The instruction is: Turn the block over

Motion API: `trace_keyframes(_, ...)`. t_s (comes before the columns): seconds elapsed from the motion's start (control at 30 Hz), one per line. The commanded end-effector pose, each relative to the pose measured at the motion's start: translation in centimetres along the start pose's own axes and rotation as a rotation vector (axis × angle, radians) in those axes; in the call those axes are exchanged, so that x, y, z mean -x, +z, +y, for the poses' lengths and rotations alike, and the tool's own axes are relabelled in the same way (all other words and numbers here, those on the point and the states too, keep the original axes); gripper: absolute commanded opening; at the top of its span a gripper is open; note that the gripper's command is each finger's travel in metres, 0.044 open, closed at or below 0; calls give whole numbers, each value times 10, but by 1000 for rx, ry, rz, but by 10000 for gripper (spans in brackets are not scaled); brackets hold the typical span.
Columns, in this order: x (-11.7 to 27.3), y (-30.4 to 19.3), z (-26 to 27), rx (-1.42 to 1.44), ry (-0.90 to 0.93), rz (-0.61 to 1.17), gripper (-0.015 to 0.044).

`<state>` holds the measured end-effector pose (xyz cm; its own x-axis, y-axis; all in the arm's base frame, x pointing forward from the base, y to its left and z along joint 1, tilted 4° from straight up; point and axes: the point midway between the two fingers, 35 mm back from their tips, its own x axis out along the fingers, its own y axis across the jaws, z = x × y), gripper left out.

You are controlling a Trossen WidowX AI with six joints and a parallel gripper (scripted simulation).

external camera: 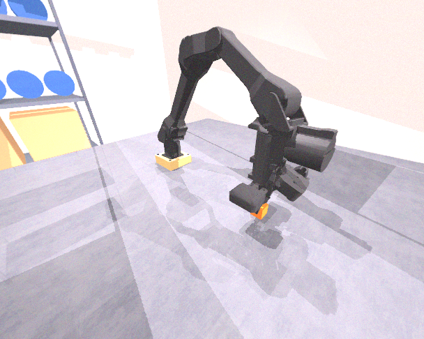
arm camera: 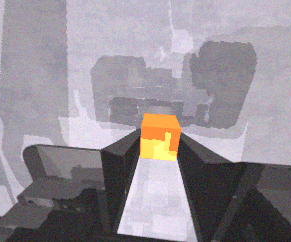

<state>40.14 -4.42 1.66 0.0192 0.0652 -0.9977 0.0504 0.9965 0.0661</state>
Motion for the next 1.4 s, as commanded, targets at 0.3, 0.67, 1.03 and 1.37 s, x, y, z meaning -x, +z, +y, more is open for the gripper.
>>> trace_keyframes(0.3, 30, 0, 0, -4, -3, 0, 0)
trace_keyframes(0.67, 24, 3, -1, -6, -3, -106, 0)
trace_keyframes(1.03, 20, 4, -1, -7, -4, -260, 0)
trace_keyframes(1.37, 18, 1, -1, -6, -4, -399, 0)
